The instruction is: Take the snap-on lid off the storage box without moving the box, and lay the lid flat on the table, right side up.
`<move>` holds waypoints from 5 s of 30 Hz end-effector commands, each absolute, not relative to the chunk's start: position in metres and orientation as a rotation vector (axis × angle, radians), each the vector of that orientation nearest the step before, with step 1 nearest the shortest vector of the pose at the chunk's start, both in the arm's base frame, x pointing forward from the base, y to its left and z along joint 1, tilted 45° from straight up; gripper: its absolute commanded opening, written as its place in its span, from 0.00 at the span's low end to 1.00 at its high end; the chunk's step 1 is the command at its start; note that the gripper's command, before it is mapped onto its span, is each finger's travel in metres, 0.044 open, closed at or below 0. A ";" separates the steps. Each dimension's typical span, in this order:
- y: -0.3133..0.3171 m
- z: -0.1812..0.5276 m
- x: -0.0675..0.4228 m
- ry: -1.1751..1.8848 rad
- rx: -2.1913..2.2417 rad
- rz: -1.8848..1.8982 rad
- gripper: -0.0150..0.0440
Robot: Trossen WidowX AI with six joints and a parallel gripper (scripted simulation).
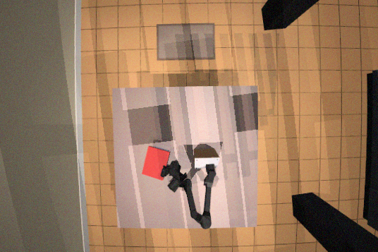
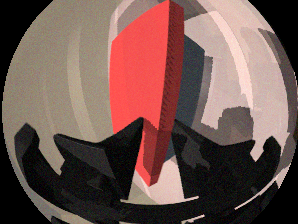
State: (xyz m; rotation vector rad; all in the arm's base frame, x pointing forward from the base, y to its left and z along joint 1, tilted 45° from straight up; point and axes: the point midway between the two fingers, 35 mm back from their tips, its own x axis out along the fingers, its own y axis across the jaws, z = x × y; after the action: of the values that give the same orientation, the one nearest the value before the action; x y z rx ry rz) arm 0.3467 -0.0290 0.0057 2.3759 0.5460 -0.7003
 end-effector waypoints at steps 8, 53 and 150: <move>-0.029 0.005 0.348 0.546 2.376 -0.701 0.25; -0.034 0.008 0.350 0.546 2.376 -0.700 0.25; -0.137 0.091 0.379 0.543 2.371 -0.700 0.25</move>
State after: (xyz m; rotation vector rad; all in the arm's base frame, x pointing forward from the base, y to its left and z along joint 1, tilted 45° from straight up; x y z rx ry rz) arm 0.3774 -0.1303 0.0831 2.3789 0.5601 -0.7182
